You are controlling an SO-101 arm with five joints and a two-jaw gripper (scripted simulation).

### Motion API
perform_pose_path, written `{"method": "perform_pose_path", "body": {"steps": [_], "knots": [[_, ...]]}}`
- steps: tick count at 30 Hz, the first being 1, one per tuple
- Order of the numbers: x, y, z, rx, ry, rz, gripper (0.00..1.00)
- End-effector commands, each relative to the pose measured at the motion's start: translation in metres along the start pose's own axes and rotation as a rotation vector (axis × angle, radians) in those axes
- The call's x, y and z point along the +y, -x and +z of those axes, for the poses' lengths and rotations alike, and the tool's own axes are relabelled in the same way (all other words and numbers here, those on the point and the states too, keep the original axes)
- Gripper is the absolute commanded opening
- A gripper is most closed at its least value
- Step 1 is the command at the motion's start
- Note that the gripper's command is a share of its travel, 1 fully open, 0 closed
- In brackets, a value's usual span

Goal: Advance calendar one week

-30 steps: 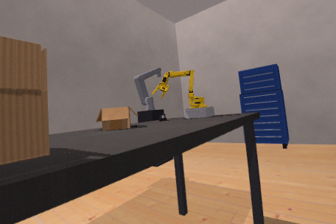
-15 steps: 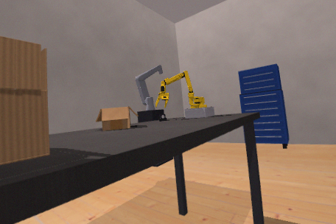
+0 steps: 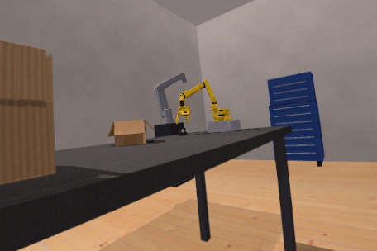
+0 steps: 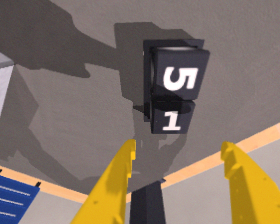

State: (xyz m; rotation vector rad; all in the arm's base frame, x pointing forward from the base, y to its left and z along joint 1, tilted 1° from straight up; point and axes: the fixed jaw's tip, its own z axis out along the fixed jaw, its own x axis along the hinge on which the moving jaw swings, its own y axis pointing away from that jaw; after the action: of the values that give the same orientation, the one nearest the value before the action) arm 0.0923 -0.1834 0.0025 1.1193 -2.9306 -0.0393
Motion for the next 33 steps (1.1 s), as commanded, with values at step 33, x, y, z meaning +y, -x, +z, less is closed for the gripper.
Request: {"method": "perform_pose_path", "body": {"steps": [33], "knots": [[-0.002, -0.002, 0.017, -0.001, -0.001, 0.021, 0.35]]}}
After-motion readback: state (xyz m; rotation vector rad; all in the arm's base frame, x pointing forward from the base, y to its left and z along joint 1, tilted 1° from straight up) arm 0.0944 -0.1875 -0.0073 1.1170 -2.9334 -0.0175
